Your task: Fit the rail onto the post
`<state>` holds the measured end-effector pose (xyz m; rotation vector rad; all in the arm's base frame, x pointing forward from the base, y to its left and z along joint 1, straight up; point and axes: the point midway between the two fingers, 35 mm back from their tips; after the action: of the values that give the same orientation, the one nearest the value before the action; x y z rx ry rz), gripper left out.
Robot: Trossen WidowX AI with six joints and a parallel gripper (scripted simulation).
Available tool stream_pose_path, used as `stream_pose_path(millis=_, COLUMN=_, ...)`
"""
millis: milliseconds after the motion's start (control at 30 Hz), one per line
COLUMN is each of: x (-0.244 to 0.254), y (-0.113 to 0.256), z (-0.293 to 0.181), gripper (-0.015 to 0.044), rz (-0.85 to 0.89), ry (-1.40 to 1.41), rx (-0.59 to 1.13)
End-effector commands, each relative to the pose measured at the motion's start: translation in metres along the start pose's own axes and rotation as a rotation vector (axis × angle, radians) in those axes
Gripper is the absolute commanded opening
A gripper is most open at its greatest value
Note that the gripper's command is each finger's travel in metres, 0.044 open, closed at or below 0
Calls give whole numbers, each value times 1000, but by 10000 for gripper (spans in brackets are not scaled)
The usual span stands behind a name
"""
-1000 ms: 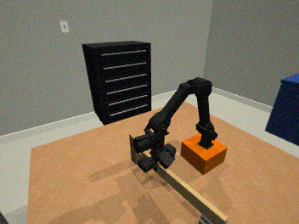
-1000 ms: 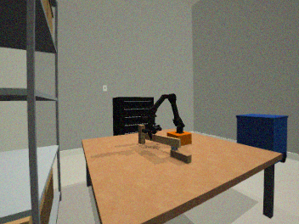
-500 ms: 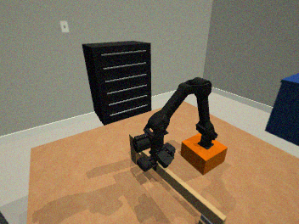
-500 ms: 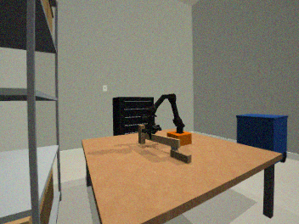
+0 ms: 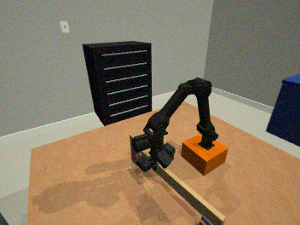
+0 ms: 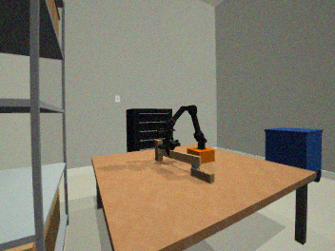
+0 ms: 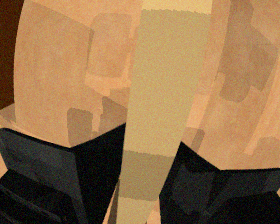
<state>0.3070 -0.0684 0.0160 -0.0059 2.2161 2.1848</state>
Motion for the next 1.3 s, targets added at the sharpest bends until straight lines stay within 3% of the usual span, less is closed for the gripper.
stream_pose_path(millis=0, x=-2, y=1, z=0, gripper=0, rz=-6, ry=5, rx=-9)
stream_pose_path(millis=1267, x=-4, y=-2, z=-12, gripper=0, rz=-6, ry=5, rx=-8)
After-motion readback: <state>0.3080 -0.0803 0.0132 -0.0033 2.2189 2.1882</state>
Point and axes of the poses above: the point midway between the two fingers, 35 mm back from their tips, its own y axis back along the fingers, its own x axis across the jaws, z = x × y
